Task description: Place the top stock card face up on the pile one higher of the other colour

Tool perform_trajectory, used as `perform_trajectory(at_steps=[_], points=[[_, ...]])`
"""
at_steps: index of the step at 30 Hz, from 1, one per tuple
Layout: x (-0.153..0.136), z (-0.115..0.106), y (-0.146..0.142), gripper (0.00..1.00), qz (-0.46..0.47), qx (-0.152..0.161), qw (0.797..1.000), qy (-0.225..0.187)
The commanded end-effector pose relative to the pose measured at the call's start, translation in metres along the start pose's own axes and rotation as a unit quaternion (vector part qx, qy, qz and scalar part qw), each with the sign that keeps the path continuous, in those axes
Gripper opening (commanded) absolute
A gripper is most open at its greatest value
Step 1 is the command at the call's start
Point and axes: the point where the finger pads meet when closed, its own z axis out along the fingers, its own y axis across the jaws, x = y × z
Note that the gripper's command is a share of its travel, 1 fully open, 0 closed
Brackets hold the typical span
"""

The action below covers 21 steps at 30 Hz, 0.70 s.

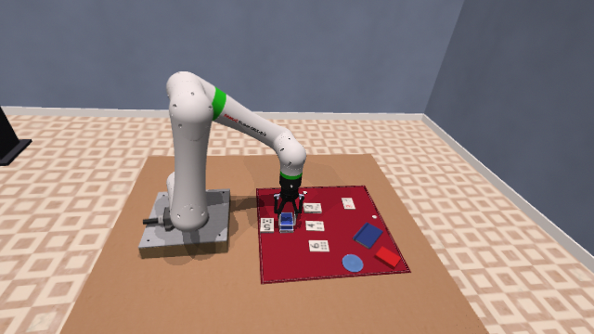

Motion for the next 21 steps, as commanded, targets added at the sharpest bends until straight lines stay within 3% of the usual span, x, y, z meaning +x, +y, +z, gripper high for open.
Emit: perform_trajectory(at_steps=[1, 21], points=[[0.0, -0.003, 0.0, 0.41, 0.0, 0.0, 1.0, 0.0], [0.0, -0.052, 0.0, 0.41, 0.0, 0.0, 1.0, 0.0]])
